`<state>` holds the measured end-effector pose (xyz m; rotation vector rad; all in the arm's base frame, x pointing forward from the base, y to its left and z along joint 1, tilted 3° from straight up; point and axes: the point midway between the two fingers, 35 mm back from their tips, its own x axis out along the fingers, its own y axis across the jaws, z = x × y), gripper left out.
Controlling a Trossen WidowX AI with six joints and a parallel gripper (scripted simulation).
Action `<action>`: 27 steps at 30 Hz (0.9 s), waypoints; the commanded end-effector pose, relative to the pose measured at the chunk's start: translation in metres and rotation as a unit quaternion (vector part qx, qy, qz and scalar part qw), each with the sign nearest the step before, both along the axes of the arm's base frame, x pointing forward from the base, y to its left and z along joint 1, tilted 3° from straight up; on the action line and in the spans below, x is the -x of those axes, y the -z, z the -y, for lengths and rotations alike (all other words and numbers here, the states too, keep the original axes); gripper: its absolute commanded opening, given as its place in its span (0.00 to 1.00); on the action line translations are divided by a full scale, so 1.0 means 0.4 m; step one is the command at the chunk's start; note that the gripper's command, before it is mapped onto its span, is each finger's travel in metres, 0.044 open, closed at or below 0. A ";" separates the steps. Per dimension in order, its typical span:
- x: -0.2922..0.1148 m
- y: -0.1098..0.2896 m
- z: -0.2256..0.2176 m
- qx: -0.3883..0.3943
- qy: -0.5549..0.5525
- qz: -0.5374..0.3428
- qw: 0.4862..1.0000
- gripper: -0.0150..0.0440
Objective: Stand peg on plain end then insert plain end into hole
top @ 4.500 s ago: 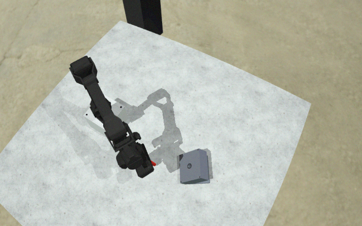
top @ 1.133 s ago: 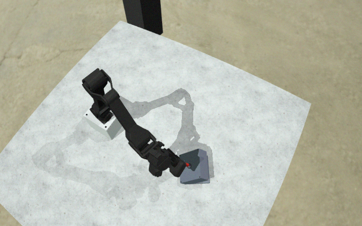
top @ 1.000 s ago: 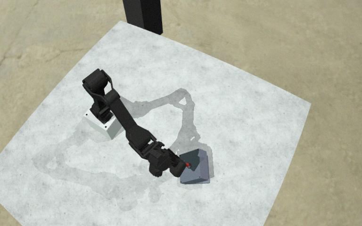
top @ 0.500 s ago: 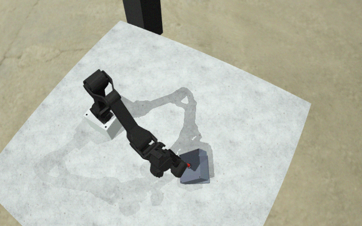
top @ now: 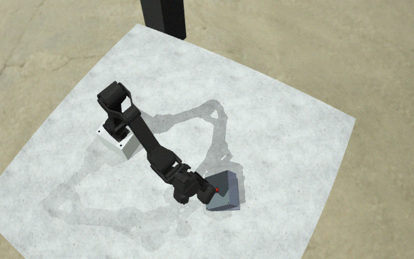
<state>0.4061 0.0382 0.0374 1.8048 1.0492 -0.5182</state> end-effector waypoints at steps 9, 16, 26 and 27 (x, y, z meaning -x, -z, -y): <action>-0.014 0.014 -0.007 0.000 0.003 0.001 1.000 0.25; -0.020 0.022 -0.012 0.000 0.003 0.001 1.000 0.25; -0.027 0.032 -0.018 0.000 0.003 0.001 1.000 0.25; -0.028 0.033 -0.019 0.000 0.003 0.001 1.000 0.25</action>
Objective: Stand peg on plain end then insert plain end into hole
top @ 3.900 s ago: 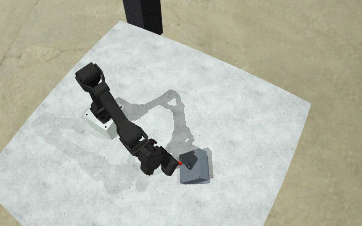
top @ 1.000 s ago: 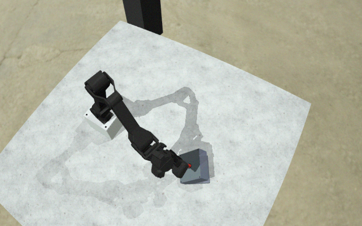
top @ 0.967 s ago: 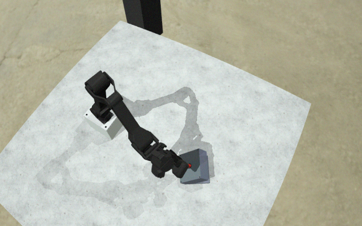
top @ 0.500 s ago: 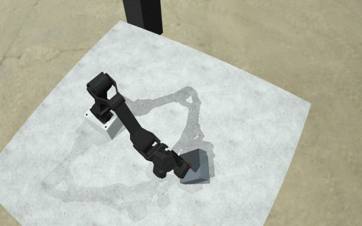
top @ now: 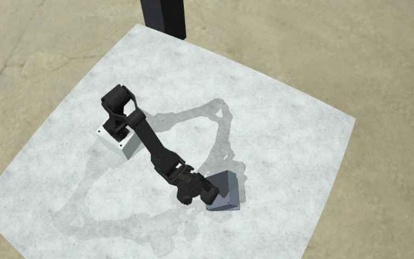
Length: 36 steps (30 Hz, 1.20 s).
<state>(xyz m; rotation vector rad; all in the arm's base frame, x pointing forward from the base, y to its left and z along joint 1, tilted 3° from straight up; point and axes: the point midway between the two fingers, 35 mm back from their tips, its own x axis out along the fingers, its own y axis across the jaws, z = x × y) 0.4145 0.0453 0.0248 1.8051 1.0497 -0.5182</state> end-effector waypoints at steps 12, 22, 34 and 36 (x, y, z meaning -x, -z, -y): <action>-0.005 0.006 -0.003 0.000 0.000 -0.001 1.000 0.25; -0.005 0.006 -0.003 0.000 0.000 -0.001 1.000 0.48; -0.002 -0.001 0.001 0.000 0.000 -0.001 1.000 1.00; 0.002 -0.006 0.004 0.000 0.000 -0.001 1.000 1.00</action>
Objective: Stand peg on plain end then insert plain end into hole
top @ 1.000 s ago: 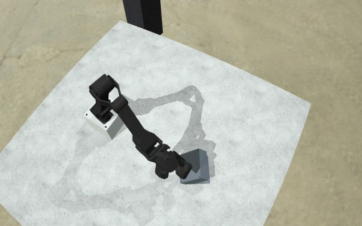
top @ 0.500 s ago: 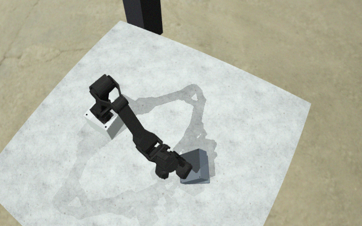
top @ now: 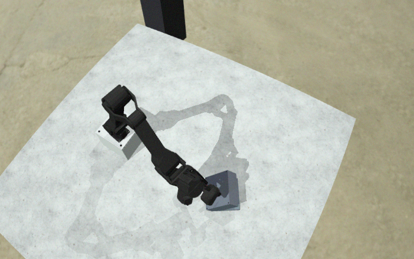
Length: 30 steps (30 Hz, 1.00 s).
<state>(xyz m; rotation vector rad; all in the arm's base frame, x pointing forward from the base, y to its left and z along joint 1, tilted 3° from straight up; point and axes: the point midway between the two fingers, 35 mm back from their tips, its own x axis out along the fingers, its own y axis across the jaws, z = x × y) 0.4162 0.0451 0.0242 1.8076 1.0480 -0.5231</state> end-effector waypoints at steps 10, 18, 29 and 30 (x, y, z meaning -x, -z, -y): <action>0.022 -0.037 0.023 0.001 -0.001 0.001 1.000 1.00; 0.036 -0.060 0.038 0.001 0.000 0.001 1.000 1.00; 0.056 -0.092 0.058 0.002 0.001 0.001 1.000 1.00; 0.058 -0.095 0.060 0.002 0.001 0.001 1.000 1.00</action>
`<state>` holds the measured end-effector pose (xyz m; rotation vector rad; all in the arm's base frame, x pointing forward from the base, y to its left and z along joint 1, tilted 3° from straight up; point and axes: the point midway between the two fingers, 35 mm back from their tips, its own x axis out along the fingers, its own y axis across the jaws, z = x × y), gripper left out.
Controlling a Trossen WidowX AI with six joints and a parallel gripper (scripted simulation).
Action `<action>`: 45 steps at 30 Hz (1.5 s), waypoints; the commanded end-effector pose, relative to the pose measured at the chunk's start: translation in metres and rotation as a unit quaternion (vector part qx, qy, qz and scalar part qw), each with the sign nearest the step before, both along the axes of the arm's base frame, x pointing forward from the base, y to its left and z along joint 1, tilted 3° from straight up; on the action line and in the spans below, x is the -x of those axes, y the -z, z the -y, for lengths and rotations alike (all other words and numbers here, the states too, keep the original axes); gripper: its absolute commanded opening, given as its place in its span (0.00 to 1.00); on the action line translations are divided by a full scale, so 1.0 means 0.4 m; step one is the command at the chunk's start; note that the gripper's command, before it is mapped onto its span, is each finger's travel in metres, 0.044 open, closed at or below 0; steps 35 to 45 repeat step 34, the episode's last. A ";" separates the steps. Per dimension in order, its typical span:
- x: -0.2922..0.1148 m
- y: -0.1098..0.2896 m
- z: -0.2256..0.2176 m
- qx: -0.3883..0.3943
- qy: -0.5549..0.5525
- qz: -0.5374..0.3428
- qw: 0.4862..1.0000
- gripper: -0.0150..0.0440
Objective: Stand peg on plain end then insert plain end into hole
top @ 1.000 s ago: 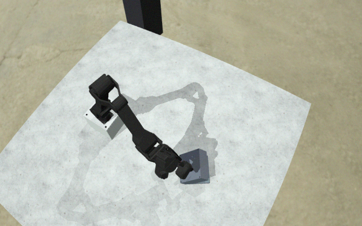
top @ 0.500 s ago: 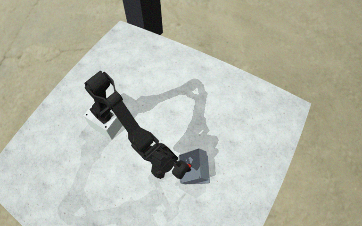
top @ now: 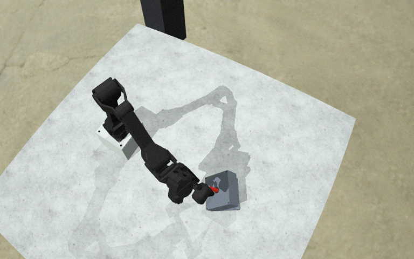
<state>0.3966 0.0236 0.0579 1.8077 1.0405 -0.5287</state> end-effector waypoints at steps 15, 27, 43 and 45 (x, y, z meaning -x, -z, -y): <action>0.040 -0.056 0.034 0.000 -0.001 0.001 1.000 1.00; 0.063 -0.085 0.054 0.000 0.000 0.002 1.000 1.00; 0.077 -0.104 0.065 0.001 0.000 0.002 1.000 1.00; 0.077 -0.104 0.065 0.001 0.000 0.002 1.000 1.00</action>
